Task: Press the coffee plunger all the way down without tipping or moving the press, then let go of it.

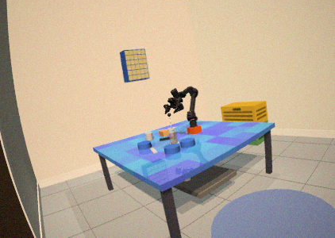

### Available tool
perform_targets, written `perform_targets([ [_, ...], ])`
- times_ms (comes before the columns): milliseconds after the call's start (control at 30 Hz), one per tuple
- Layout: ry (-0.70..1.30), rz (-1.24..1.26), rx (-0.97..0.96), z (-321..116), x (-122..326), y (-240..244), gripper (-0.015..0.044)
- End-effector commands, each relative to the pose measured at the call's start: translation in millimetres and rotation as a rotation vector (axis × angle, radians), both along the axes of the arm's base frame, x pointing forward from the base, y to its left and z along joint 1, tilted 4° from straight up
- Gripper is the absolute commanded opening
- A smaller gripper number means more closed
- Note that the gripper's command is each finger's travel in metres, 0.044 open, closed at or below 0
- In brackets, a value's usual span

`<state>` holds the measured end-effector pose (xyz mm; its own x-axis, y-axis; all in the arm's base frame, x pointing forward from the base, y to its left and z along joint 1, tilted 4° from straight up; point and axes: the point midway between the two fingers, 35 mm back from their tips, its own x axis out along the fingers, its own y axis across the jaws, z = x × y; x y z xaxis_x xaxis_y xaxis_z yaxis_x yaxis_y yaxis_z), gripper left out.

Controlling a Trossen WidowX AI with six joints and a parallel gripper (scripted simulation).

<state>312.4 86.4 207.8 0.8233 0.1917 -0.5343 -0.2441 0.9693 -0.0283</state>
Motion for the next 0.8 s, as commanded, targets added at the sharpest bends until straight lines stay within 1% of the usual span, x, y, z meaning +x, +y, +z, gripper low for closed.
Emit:
perform_targets([
  [0, 0.005, 0.004, -0.003, -6.5, 4.8, 1.3, 0.0440],
  [167, 0.004, 0.004, -0.003, -9.8, 9.2, 2.3, 0.0440],
  [567, 0.004, 0.004, -0.003, -9.8, 9.2, 2.3, 0.0125],
  [767, 0.004, 0.004, -0.003, -9.8, 9.2, 2.3, 0.0120],
])
